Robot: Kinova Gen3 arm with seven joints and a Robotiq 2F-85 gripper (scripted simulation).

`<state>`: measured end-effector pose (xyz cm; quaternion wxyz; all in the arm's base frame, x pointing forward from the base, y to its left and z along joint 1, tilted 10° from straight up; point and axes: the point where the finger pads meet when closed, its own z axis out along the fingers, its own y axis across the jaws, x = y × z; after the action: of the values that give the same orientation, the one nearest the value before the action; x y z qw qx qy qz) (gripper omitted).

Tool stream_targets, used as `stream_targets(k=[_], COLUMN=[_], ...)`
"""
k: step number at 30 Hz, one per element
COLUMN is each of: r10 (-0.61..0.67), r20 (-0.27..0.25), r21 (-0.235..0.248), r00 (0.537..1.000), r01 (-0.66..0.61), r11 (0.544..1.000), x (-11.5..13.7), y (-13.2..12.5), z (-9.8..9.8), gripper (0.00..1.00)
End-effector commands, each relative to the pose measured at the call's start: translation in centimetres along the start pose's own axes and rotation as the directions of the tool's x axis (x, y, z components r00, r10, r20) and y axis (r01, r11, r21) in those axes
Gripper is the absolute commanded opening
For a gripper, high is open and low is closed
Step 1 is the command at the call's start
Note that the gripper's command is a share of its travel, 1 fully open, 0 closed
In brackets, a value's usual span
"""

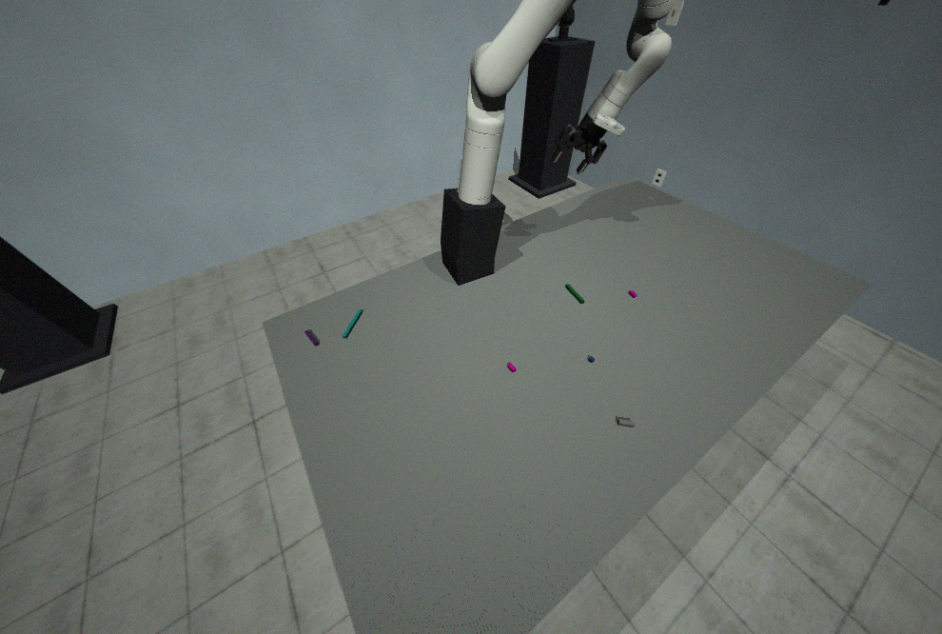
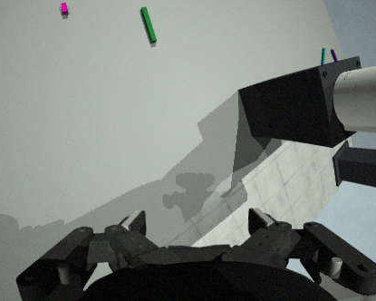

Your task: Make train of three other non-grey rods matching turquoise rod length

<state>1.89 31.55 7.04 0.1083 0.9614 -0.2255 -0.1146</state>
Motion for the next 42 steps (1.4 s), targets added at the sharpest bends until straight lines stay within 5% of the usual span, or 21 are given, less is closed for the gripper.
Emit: stream_targets(k=[1,7,13,15,22,30,32,42], r10=[0.02,0.061,0.115,0.115,0.176,0.228,0.228,0.281], r20=[0.002,-0.005,-0.029,-0.029,-0.08,-0.149,-0.149,-0.263], r21=[0.014,0.079,0.163,0.163,0.25,0.316,0.316,0.37], r00=[1.0,0.998,0.993,0.993,0.981,0.962,0.962,0.923], r01=[-0.02,-0.06,-0.109,-0.109,-0.151,-0.172,-0.172,-0.172], r11=[1.0,0.995,0.981,0.981,0.956,0.933,0.933,0.913], x=[1.2,5.6,12.6,12.6,22.1,32.1,32.1,45.2], y=[-1.1,-4.7,-8.7,-8.7,-11.7,-12.4,-12.4,-10.2], z=[0.2,0.6,1.1,1.1,1.8,2.6,2.6,3.7], gripper=[1.0,1.0,1.0,1.0,1.0,1.0,1.0,1.0])
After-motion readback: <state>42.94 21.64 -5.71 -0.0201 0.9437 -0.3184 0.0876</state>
